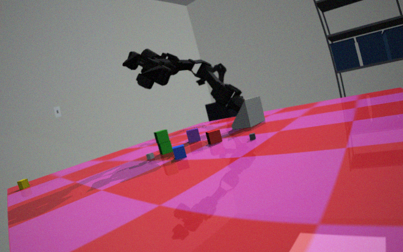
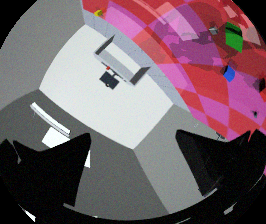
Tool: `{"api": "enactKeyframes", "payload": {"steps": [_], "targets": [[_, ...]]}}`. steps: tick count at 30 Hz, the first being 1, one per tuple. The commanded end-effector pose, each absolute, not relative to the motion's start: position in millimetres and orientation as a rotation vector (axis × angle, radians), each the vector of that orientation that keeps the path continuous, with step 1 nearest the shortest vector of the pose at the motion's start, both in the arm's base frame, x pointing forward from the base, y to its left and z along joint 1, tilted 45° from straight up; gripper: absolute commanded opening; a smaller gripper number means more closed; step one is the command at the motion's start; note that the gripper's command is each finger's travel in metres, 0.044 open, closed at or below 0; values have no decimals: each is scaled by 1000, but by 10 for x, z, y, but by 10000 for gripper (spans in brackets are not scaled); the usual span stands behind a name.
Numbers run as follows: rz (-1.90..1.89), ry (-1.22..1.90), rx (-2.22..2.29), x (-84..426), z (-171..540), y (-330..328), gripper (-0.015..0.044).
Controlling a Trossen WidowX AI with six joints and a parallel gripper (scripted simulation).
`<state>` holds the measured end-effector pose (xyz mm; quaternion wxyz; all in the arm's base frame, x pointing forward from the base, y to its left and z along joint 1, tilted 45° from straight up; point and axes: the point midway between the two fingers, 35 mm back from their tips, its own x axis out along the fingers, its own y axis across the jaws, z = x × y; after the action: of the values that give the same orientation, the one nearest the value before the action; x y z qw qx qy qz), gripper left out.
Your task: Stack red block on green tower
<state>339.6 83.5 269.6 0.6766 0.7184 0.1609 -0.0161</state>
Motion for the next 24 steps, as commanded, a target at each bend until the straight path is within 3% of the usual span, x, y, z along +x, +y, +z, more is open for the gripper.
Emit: {"api": "enactKeyframes", "payload": {"steps": [1,24], "targets": [[-186,473,1518,3466,2314,915,440],[-830,1042,488,2808,618,946,440]]}}
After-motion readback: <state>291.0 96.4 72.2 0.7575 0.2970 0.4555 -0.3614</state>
